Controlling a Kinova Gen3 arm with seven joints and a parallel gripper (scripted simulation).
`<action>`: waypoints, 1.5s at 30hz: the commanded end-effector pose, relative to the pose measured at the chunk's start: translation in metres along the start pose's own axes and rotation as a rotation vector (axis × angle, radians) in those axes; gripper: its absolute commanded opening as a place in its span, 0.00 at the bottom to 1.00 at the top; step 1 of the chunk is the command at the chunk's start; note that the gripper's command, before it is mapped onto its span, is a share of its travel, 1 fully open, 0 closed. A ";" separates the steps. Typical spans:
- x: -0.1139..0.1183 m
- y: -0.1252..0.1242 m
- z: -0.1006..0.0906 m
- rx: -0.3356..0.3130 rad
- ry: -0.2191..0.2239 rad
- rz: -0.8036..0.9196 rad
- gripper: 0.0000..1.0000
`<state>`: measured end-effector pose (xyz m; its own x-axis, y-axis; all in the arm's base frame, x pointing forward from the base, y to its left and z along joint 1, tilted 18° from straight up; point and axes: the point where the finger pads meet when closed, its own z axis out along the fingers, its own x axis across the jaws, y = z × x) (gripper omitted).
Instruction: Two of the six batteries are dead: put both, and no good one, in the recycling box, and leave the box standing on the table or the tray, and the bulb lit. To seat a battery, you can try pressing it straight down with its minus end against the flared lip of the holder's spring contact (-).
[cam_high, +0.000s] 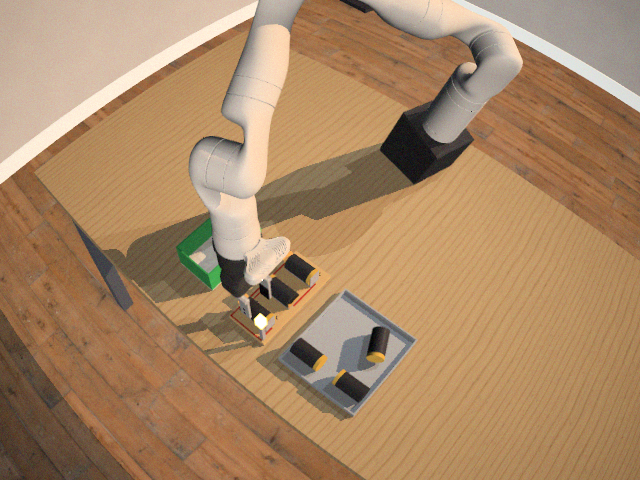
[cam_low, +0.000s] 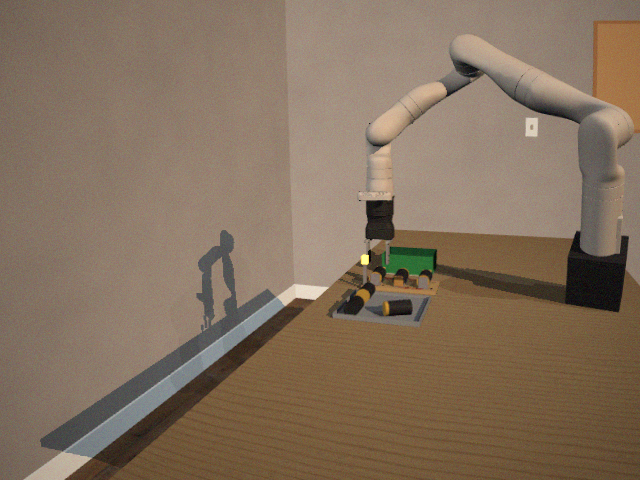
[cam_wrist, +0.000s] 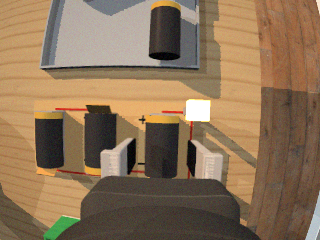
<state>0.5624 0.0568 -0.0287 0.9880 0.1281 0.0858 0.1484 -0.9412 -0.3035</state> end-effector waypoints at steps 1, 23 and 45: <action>0.001 0.000 -0.001 -0.001 0.002 0.000 0.90; 0.001 0.000 -0.001 -0.001 0.002 0.000 0.90; 0.001 0.000 0.034 -0.001 0.002 0.000 0.90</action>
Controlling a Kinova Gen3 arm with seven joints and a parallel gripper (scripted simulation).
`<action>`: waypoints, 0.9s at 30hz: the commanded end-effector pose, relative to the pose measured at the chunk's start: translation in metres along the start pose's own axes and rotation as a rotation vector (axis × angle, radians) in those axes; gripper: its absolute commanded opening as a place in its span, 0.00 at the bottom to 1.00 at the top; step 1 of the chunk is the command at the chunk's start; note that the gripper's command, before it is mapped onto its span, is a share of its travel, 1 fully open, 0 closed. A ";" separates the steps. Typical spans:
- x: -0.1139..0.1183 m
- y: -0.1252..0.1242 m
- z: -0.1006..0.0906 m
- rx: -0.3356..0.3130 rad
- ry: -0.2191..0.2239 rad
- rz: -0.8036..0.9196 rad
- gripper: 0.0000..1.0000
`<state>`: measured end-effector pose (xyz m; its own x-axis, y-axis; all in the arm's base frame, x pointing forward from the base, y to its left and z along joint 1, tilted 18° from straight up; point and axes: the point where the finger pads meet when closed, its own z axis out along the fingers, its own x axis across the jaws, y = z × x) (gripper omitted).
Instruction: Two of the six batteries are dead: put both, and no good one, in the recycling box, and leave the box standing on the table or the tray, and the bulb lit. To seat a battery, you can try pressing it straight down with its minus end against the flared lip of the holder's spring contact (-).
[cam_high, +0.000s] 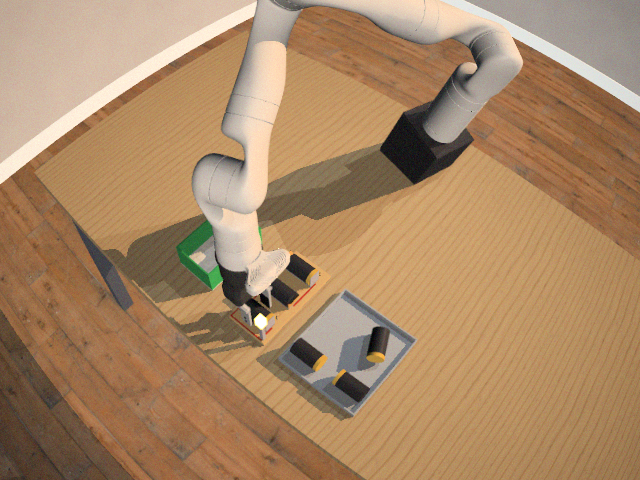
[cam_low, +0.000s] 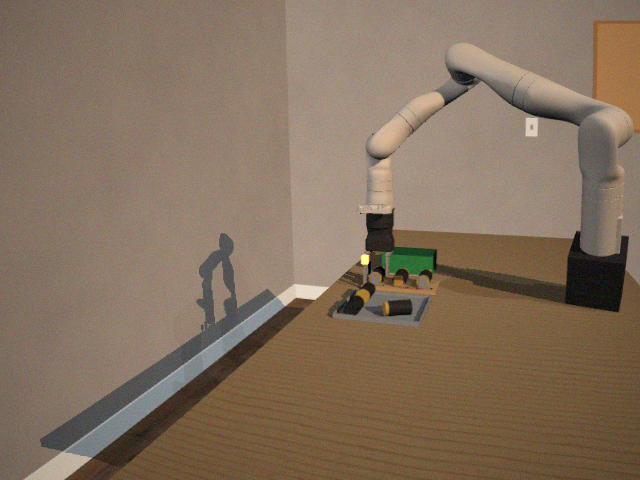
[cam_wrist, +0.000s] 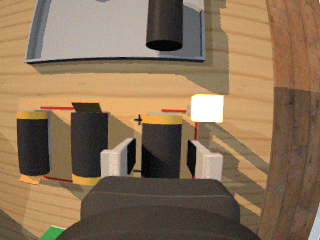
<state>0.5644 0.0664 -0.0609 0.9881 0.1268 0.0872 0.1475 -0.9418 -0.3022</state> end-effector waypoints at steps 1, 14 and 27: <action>0.000 -0.001 0.000 0.001 0.000 -0.001 0.90; 0.000 -0.001 0.010 0.001 0.000 -0.001 0.90; 0.000 -0.001 0.010 0.001 0.000 -0.001 0.57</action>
<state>0.5643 0.0708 -0.0714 0.9880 0.1281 0.0859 0.1484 -0.9412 -0.3034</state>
